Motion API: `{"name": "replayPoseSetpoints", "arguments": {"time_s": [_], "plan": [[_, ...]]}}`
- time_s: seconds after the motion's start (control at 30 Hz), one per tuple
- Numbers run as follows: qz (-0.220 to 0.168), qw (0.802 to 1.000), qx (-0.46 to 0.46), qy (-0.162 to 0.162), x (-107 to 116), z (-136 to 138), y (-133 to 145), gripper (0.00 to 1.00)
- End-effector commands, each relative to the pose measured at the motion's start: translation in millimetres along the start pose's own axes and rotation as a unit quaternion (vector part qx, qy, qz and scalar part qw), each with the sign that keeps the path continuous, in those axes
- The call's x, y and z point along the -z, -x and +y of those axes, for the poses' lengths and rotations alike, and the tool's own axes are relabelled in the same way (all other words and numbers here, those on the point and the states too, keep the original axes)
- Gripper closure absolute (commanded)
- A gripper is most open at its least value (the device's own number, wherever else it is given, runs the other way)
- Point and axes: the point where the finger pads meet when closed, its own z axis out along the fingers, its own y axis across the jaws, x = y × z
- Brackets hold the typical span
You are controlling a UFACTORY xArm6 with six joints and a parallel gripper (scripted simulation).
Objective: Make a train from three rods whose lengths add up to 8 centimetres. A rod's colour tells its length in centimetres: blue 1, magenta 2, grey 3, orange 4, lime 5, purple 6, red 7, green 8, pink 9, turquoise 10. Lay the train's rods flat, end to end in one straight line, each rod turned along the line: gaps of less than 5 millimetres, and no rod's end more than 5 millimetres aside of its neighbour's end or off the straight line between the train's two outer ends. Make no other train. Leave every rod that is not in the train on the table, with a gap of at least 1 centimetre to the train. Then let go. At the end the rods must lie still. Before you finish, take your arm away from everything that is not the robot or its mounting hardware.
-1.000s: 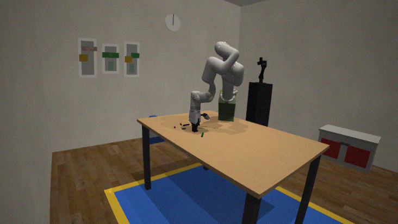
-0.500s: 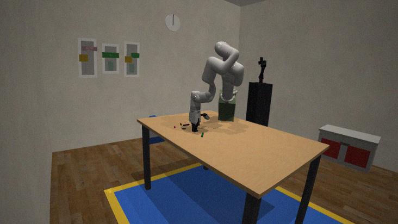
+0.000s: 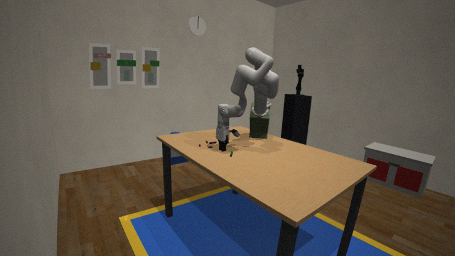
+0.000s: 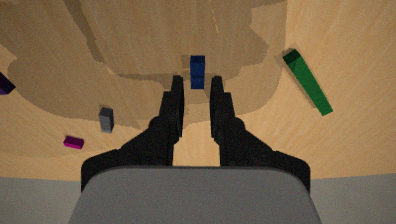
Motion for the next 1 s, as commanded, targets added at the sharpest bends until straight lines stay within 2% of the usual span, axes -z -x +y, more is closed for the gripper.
{"name": "replayPoseSetpoints", "arguments": {"time_s": [0.0,0.4,0.73,0.8,0.97], "plan": [[-0.001,1.0,0.0,0.0,0,0,1,0.76],[-0.001,1.0,0.0,0.0,7,0,1,0.76],[-0.001,1.0,0.0,0.0,55,0,1,0.76],[-0.001,1.0,0.0,0.0,55,0,1,0.76],[-0.001,1.0,0.0,0.0,78,0,1,0.76]]}}
